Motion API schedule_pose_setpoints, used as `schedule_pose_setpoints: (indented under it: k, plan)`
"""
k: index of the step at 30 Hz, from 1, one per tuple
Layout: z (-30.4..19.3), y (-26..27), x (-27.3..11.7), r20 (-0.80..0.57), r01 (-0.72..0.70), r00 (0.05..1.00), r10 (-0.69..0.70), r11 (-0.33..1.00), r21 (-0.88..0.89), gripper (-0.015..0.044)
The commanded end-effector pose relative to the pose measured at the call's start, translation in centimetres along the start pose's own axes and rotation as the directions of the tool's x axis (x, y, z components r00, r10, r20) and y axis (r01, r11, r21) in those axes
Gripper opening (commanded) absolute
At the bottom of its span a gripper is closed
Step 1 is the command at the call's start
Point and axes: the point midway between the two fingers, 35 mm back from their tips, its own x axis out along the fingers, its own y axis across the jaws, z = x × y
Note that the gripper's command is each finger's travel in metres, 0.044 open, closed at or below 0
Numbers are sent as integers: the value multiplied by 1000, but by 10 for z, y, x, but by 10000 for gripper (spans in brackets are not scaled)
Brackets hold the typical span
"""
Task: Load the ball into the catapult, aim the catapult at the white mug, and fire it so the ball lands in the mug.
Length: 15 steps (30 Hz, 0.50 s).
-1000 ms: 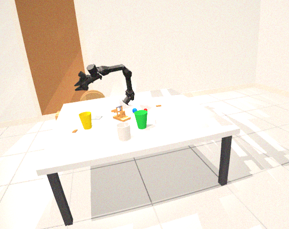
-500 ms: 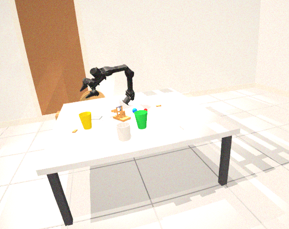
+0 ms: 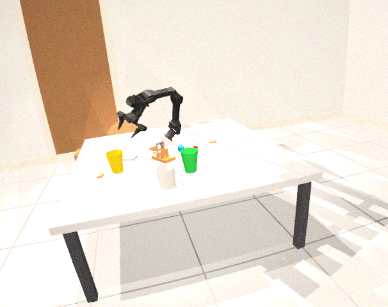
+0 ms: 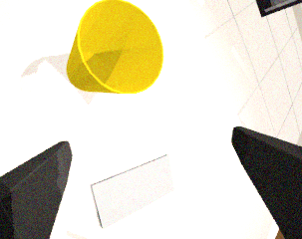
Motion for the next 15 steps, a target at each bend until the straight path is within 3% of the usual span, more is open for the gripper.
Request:
schedule_pose_setpoints:
  k: [1,15]
  plan:
    - [-8,21,-2,-37,-70,997,66,992,-107,440]
    - [-38,92,-24,-170,-337,941,291,826,-452,440]
